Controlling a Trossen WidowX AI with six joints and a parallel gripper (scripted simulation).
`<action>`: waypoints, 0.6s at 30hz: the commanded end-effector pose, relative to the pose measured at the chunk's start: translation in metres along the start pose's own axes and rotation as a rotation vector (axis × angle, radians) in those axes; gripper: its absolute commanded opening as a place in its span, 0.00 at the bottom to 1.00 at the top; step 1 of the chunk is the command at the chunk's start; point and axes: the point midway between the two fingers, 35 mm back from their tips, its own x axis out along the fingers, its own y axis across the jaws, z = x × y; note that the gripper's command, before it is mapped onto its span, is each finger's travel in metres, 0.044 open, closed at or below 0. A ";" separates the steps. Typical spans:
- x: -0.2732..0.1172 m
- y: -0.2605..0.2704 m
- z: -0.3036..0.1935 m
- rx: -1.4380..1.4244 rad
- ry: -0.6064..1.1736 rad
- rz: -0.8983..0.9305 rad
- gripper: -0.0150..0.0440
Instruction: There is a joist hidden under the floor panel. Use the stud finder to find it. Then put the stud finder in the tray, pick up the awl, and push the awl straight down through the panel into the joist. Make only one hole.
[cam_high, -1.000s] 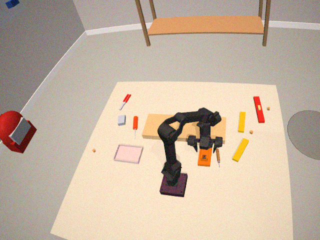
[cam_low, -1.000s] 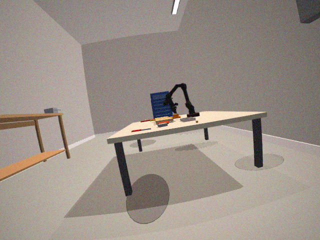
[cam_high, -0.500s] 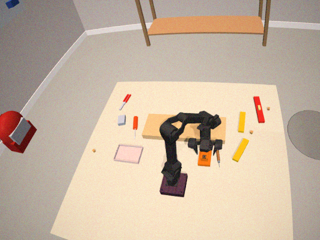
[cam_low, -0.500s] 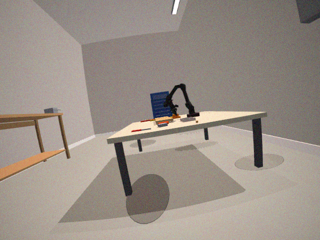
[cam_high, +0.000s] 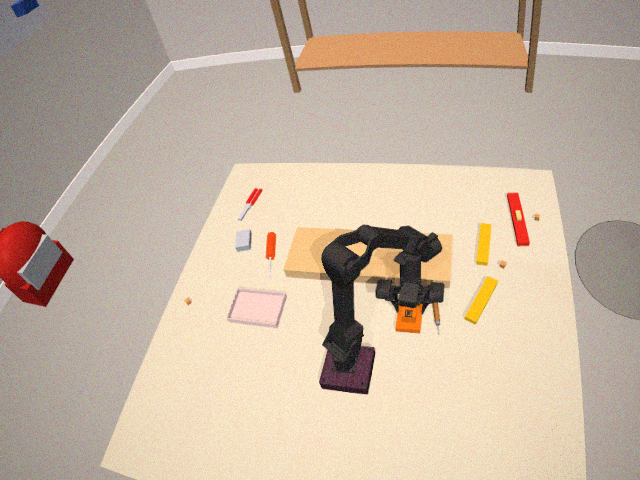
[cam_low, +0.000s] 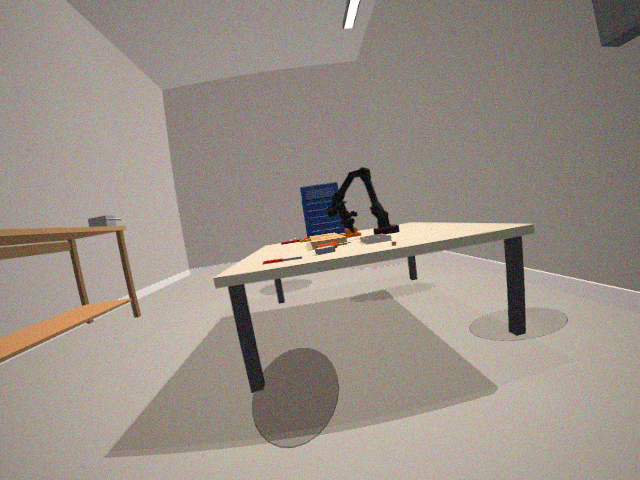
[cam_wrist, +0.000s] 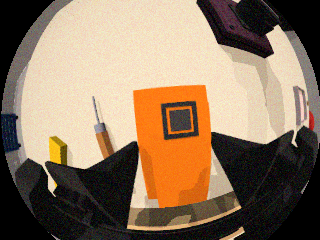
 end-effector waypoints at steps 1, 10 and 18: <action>0.001 -0.001 0.000 0.002 0.001 -0.004 0.77; 0.001 -0.001 0.000 0.002 0.001 -0.004 0.66; 0.001 -0.001 0.000 0.002 0.001 -0.004 0.57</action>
